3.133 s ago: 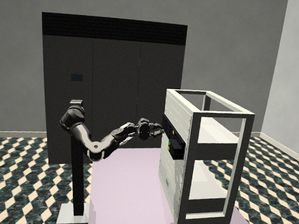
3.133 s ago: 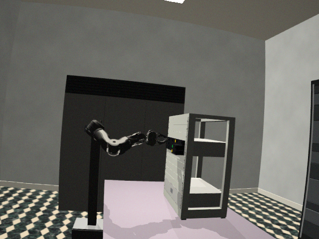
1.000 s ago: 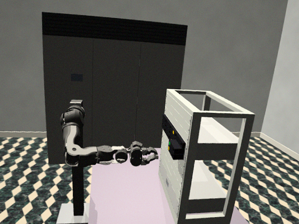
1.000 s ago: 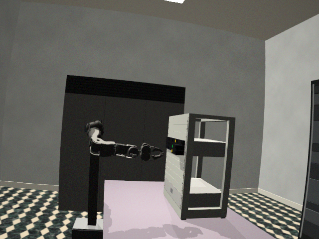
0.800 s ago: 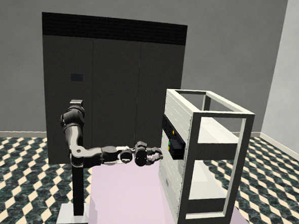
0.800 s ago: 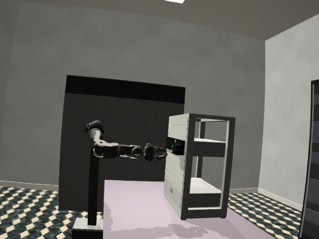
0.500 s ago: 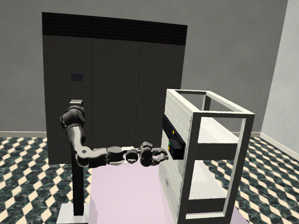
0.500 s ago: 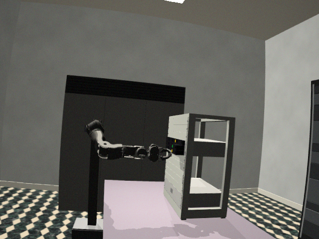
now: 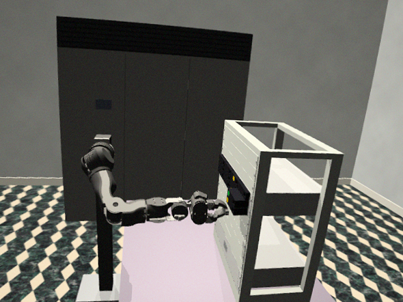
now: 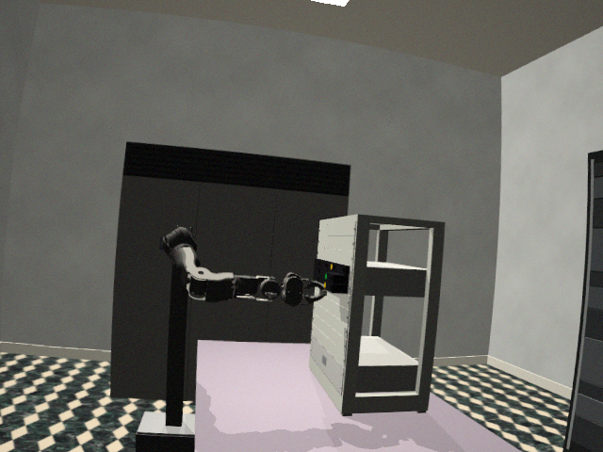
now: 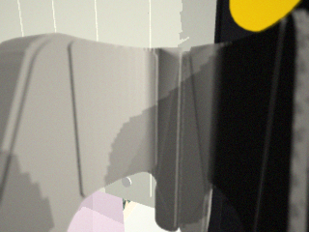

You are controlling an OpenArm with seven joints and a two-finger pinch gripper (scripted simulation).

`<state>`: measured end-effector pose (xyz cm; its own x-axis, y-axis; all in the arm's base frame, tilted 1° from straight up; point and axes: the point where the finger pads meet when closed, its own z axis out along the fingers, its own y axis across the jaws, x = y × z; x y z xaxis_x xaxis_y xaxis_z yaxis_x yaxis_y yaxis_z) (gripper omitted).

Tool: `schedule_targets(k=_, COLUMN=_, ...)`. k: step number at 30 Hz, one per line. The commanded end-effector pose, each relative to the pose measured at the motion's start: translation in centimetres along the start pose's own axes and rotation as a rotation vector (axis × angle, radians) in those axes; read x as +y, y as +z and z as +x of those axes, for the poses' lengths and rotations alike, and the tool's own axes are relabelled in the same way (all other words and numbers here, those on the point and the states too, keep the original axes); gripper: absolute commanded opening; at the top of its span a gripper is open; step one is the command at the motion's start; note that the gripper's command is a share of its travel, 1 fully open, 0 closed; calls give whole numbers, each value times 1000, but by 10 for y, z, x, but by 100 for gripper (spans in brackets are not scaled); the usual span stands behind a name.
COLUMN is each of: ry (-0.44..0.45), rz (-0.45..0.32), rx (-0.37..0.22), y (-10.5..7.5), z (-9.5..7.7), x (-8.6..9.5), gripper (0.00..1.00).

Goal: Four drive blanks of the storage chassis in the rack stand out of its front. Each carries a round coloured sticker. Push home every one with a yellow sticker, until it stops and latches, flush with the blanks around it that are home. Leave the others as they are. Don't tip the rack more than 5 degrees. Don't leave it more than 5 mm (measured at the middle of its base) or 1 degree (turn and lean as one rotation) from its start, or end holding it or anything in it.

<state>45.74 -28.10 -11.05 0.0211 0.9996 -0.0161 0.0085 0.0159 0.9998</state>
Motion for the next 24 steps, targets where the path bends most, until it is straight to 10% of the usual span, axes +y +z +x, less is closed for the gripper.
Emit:
schedule_targets(k=1, ry=-1, rz=3, rx=6, y=1, z=2, x=0, gripper=0)
schedule_targets(k=24, ry=-1, rz=2, rx=7, y=1, z=5, x=0, gripper=0)
